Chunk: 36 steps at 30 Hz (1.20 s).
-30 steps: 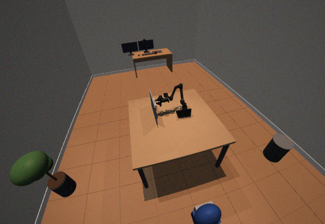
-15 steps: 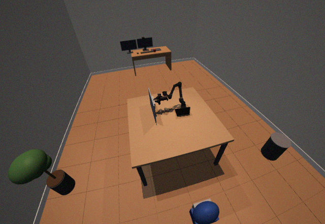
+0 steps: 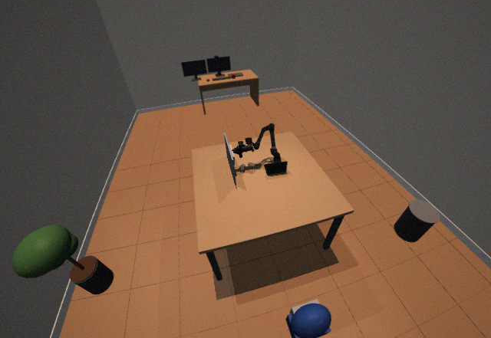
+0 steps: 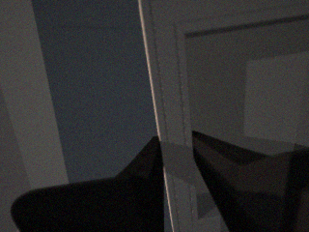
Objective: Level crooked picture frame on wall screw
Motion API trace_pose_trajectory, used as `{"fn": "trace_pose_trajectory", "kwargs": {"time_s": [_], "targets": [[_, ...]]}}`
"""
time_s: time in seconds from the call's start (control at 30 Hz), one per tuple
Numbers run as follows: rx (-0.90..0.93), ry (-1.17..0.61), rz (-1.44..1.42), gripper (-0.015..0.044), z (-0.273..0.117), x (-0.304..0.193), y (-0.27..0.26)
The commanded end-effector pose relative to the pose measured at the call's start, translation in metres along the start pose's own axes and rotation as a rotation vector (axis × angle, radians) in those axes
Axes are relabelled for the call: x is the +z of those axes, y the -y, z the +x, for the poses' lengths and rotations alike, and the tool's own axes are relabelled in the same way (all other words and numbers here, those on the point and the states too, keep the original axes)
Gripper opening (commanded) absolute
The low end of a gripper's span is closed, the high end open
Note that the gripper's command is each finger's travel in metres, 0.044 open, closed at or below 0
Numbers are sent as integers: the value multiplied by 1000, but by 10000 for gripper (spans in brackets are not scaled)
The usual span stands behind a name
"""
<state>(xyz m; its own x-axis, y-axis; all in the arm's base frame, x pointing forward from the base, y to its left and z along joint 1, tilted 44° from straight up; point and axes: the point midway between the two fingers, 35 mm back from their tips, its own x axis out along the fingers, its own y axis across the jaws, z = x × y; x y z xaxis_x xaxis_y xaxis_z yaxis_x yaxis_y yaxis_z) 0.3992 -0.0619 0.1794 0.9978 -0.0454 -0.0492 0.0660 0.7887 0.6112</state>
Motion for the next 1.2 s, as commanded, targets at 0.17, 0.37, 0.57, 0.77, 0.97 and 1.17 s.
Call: {"fn": "trace_pose_trajectory", "kwargs": {"time_s": [0.17,0.37,0.57,0.77,0.97,1.17], "targets": [[-1,1,5,0,0,0,-1],[-1,1,5,0,0,0,-2],[-1,1,6,0,0,0,-4],[-1,1,6,0,0,0,-6],[-1,1,6,0,0,0,-8],[-1,1,6,0,0,0,-9]]}}
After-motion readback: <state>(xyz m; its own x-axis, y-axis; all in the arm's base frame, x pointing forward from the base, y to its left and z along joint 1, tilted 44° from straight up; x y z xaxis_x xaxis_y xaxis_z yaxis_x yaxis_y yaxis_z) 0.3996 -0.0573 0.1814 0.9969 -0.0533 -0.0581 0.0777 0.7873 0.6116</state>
